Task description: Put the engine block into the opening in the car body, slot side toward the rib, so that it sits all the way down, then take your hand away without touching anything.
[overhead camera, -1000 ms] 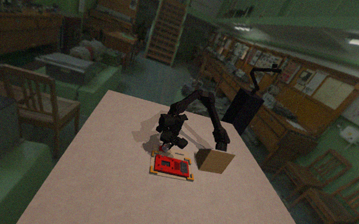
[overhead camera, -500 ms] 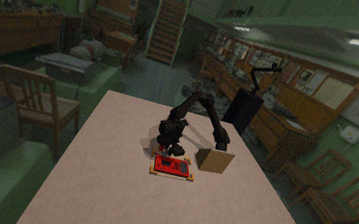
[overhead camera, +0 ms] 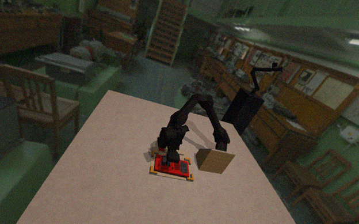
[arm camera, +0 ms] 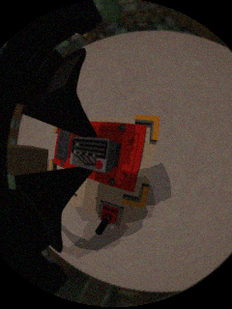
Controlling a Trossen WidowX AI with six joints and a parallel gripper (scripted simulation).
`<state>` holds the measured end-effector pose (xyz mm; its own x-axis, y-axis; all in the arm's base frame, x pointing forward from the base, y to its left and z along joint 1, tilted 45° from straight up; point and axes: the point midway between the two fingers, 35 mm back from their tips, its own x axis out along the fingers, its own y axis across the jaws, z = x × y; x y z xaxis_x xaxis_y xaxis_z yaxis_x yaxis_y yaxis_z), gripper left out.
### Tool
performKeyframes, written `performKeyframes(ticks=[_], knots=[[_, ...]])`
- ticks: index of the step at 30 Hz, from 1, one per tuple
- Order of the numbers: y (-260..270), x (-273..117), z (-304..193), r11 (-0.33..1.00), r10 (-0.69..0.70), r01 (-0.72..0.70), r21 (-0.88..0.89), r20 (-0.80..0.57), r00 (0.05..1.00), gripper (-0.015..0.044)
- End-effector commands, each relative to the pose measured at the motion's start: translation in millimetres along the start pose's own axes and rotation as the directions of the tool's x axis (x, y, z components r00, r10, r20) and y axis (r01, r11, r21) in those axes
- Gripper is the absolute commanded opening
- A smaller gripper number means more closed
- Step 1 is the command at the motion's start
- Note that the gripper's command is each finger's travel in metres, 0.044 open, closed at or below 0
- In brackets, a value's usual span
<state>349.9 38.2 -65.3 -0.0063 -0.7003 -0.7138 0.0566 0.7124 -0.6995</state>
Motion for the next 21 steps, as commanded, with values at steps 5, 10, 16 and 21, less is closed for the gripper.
performKeyframes(ticks=[5, 10, 16, 21], knots=[[3.0, 0.9, -1.0, 0.997, 0.002, -0.002, 0.082, -0.001, 1.000, 0.0131], [3.1, 1.3, -1.4, 0.997, 0.002, -0.002, 0.071, -0.001, 1.000, 0.0158], [2.9, 1.2, -1.8, 0.999, 0.002, -0.002, 0.046, -0.001, 1.000, 0.0158], [2.9, 1.2, -1.8, 0.999, 0.002, -0.002, 0.047, -0.001, 1.000, 0.0158]])
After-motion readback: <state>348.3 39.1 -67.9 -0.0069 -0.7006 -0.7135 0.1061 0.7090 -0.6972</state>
